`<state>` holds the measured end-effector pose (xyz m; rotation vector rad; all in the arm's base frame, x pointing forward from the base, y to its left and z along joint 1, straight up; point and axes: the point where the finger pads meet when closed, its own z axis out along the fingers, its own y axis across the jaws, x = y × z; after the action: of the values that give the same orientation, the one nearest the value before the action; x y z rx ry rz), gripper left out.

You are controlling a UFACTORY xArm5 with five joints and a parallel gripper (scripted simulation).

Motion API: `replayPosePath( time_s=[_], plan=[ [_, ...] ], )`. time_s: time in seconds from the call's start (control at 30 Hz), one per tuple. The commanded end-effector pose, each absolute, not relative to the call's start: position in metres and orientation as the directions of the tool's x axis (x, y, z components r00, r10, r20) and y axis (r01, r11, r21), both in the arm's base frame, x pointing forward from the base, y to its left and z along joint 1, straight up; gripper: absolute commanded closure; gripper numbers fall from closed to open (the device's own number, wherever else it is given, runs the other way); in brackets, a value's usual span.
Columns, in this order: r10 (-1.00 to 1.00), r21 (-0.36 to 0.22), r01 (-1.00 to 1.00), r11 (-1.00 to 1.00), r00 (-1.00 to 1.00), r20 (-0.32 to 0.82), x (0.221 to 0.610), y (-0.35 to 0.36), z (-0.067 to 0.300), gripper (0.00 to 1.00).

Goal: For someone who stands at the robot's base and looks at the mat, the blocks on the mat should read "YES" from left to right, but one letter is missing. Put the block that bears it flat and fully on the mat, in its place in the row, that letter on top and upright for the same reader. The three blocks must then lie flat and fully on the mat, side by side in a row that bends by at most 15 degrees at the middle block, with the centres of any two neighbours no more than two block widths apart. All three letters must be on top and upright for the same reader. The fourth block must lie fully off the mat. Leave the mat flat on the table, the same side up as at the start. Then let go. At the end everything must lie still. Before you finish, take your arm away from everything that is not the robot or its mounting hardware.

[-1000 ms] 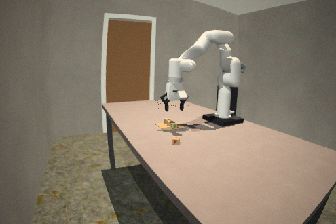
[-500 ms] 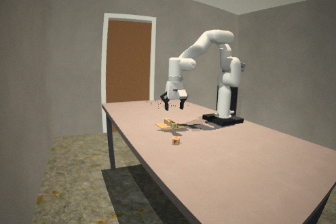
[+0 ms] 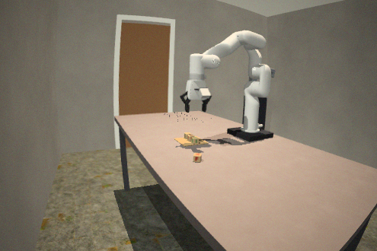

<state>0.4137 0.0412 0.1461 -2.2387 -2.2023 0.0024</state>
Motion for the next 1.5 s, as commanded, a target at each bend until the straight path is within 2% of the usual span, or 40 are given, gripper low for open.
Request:
replayPosePath(
  time_s=[0.0, 1.47],
  plan=[
    [1.0, -0.002, 1.0, -0.016, 0.016, 0.0, 0.4139, 0.0412, 0.1611, 0.0],
    [1.0, -0.002, 1.0, -0.016, 0.016, 0.0, 0.4139, 0.0412, 0.1684, 0.0]
  ],
)
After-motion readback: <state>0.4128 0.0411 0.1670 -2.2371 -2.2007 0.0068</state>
